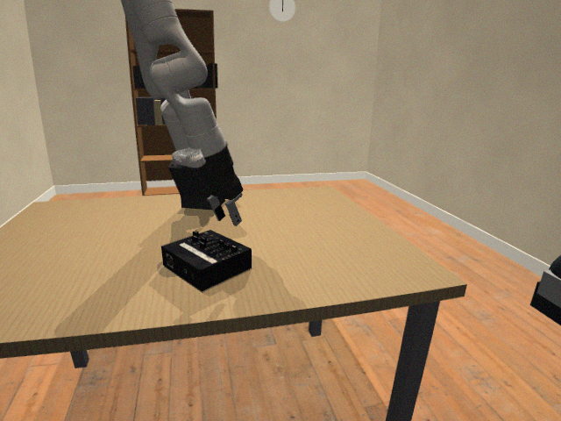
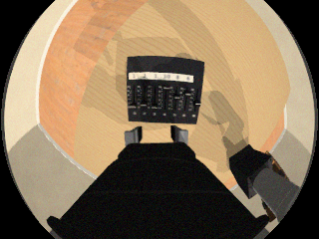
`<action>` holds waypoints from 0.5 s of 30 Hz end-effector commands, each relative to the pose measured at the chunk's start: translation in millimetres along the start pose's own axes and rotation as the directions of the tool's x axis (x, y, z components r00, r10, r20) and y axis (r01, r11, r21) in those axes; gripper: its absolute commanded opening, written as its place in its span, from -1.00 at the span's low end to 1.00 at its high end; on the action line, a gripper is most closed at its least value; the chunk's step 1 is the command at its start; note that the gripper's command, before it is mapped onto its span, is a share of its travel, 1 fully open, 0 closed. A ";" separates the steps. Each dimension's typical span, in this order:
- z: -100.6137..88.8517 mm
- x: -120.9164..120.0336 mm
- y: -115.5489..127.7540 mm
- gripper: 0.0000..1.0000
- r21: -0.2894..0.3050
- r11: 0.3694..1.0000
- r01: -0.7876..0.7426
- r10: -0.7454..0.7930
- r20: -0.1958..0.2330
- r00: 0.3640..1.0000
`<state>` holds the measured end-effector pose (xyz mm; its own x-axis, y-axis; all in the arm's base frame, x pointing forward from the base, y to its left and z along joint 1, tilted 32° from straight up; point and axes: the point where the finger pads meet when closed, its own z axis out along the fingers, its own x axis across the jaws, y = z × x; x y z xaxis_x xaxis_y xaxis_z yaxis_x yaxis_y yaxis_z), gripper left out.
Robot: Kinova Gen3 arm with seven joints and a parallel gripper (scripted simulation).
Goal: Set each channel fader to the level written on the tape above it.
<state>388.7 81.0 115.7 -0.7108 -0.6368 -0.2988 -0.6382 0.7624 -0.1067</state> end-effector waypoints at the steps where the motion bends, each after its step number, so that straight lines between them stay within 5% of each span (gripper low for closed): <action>1: -1.6 -0.8 0.9 1.00 0.001 1.000 0.029 -0.029 0.000 1.000; 15: -12.0 0.3 5.8 1.00 0.006 0.919 0.394 -0.394 -0.034 0.918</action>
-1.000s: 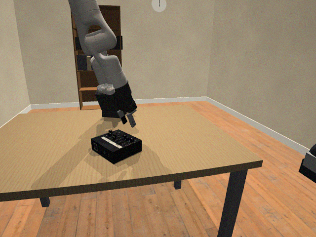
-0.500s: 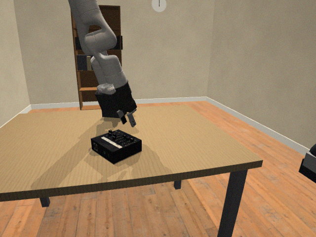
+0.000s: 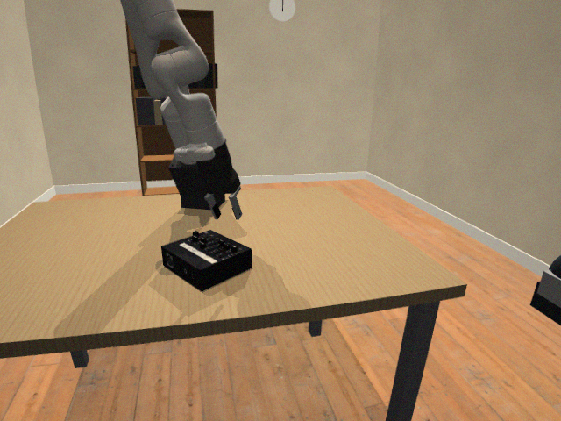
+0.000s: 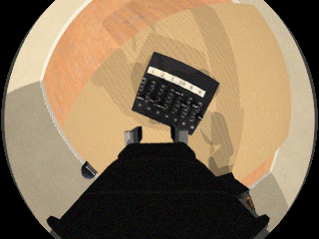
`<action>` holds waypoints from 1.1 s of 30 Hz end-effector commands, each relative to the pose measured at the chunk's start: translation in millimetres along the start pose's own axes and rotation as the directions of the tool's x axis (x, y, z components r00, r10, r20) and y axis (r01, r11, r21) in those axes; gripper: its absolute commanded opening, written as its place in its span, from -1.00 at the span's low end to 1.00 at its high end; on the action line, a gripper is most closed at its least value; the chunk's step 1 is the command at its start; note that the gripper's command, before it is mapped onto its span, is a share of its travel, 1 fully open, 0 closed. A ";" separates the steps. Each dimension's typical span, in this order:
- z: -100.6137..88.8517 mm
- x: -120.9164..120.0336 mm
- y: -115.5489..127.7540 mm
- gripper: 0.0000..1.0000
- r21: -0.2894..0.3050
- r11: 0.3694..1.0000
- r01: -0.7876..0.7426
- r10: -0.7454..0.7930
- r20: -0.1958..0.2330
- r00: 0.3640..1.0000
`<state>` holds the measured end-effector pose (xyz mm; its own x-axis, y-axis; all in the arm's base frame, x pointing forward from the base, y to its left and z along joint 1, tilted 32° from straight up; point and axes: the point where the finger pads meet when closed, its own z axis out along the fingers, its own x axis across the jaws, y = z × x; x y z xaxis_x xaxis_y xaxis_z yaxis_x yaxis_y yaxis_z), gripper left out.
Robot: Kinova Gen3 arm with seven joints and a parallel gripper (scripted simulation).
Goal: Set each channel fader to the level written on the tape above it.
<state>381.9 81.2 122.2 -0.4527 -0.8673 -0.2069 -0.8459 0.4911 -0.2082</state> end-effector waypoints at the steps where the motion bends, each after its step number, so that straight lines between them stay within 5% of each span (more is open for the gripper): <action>1: -5.3 -2.8 1.5 1.00 0.006 0.996 0.093 -0.093 -0.001 0.996; 12: -19.1 -0.3 5.0 1.00 0.008 0.835 0.549 -0.548 -0.064 0.834; 22: -37.4 6.9 3.0 1.00 -0.047 0.379 0.924 -0.916 -0.156 0.368; 25: -43.0 9.6 0.7 1.00 -0.078 0.220 0.973 -0.963 -0.180 0.203; 27: -43.0 9.6 0.7 1.00 -0.078 0.220 0.973 -0.963 -0.180 0.203; 33: -53.9 14.7 -5.5 1.00 -0.149 -0.071 0.986 -0.972 -0.211 -0.102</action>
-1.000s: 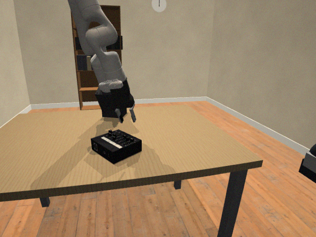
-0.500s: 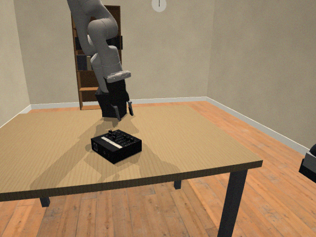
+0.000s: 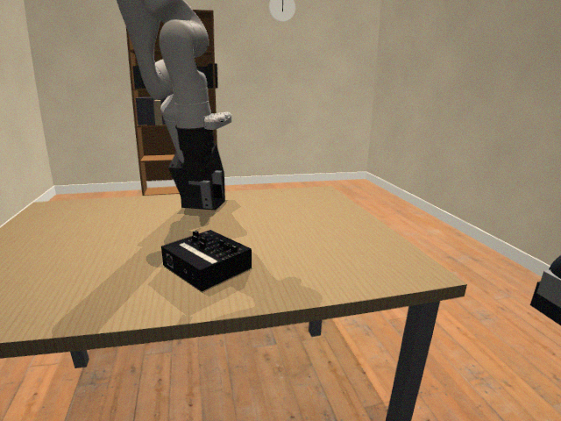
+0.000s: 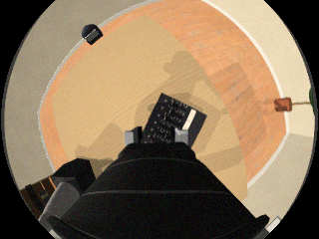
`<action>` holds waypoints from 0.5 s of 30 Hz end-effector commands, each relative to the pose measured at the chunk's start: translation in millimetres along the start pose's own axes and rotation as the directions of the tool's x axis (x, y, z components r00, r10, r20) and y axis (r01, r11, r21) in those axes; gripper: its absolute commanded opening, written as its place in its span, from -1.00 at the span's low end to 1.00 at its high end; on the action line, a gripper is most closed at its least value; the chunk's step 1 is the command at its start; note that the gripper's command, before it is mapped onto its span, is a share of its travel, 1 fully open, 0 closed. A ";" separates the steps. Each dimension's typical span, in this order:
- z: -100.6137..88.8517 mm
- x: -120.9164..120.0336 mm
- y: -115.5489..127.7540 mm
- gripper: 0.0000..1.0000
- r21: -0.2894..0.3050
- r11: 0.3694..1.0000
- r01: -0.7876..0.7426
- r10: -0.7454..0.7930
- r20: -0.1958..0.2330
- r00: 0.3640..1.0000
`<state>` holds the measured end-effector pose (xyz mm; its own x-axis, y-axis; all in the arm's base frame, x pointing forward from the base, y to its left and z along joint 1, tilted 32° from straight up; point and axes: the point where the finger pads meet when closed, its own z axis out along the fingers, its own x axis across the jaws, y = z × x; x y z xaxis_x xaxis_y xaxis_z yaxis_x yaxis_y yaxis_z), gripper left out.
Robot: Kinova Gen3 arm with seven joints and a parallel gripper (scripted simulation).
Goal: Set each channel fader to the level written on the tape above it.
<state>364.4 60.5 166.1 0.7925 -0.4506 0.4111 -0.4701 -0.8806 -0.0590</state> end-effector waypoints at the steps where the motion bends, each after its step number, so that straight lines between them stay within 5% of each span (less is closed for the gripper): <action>1: -6.5 3.6 -0.1 1.00 0.004 0.996 0.092 -0.092 -0.023 0.996; 15: -17.7 18.0 8.0 1.00 -0.054 0.903 0.426 -0.429 -0.100 0.898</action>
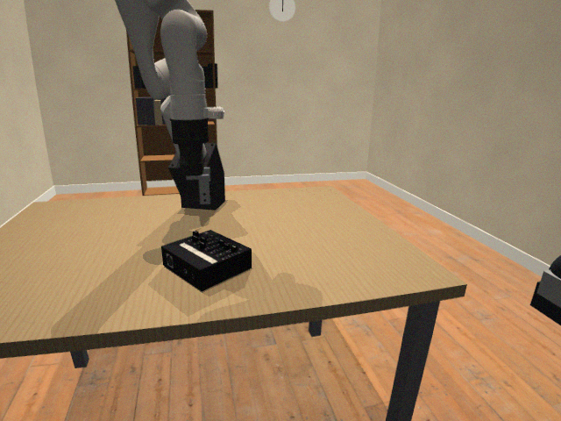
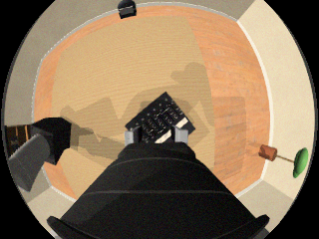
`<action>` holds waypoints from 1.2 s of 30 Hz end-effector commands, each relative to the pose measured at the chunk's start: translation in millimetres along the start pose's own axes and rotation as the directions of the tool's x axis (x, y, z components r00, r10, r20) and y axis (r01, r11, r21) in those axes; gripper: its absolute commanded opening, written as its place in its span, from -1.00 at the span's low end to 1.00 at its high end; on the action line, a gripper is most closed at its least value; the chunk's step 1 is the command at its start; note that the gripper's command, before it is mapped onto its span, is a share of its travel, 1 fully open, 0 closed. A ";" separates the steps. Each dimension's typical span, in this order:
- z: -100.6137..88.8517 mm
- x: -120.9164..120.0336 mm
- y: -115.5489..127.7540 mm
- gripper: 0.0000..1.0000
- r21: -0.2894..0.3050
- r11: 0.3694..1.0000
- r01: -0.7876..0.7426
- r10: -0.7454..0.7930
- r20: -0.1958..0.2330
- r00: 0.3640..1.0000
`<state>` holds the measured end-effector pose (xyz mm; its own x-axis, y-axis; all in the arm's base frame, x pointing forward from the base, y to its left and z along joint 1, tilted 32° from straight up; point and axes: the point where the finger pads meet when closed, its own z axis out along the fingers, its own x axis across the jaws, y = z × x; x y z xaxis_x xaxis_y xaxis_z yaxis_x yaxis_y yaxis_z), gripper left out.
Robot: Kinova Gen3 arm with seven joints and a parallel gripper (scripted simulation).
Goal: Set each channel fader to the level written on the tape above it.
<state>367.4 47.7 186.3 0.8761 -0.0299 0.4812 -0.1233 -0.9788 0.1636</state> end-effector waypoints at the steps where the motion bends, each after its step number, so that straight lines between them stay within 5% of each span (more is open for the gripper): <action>1: -2.7 2.3 0.7 1.00 -0.001 1.000 0.031 -0.031 -0.012 0.999; 36: -3.2 2.8 0.8 1.00 -0.002 0.999 0.051 -0.051 -0.017 0.999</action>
<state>368.4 46.9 191.0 0.8729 0.0310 0.4869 -0.0738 -0.9781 0.1947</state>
